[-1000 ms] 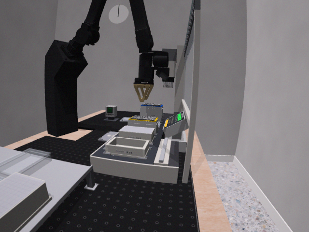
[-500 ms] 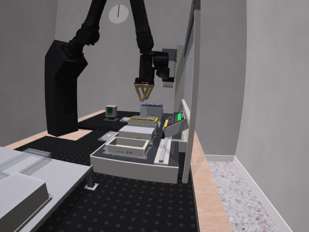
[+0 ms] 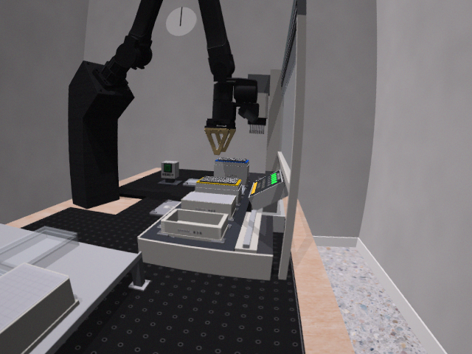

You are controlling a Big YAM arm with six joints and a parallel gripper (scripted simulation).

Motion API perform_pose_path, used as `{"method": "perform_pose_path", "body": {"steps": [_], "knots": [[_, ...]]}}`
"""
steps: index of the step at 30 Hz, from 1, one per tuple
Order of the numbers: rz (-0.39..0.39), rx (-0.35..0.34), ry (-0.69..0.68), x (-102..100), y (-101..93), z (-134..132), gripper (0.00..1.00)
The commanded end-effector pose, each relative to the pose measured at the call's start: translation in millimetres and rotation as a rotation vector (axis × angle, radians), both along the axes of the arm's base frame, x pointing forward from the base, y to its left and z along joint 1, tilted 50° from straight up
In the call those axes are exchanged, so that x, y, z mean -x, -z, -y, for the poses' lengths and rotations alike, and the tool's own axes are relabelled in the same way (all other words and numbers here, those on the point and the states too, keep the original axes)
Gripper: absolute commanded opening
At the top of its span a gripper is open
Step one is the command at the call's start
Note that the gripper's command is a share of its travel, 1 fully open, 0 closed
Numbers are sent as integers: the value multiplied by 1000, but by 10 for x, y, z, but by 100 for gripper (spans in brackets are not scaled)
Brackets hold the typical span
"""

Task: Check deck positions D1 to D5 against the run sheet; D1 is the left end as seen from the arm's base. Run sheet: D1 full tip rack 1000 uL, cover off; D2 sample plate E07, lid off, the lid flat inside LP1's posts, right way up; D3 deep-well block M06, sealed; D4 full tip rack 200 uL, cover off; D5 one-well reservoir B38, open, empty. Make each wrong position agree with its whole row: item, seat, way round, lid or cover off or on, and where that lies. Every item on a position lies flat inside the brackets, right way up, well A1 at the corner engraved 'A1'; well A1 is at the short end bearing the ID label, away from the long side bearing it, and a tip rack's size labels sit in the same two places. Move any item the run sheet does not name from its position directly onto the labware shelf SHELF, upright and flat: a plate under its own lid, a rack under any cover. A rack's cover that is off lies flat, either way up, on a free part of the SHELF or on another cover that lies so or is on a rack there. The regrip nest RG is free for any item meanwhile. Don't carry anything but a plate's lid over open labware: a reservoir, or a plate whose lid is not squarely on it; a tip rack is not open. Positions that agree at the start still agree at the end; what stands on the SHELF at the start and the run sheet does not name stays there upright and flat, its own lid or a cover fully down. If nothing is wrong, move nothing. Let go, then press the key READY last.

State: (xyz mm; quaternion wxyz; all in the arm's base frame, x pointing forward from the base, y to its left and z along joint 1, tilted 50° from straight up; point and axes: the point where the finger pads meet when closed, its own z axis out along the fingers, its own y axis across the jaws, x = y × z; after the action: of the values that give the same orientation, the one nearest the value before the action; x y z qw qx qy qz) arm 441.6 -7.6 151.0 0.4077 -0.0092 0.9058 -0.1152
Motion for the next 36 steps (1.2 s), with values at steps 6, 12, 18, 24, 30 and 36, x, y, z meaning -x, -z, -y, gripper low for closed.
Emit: {"method": "perform_pose_path", "body": {"steps": [6, 12, 18, 24, 30, 36], "knots": [[24, -6, 1, -39, -89, -24, 100], [32, -14, -3, -116, -38, -337, 100], [31, -16, -4, -134, 32, -642, 100], [27, -16, -5, -139, 85, -843, 100], [9, -10, -6, -128, 181, -1135, 100], [22, -12, -1, -134, 183, -1254, 100]]}}
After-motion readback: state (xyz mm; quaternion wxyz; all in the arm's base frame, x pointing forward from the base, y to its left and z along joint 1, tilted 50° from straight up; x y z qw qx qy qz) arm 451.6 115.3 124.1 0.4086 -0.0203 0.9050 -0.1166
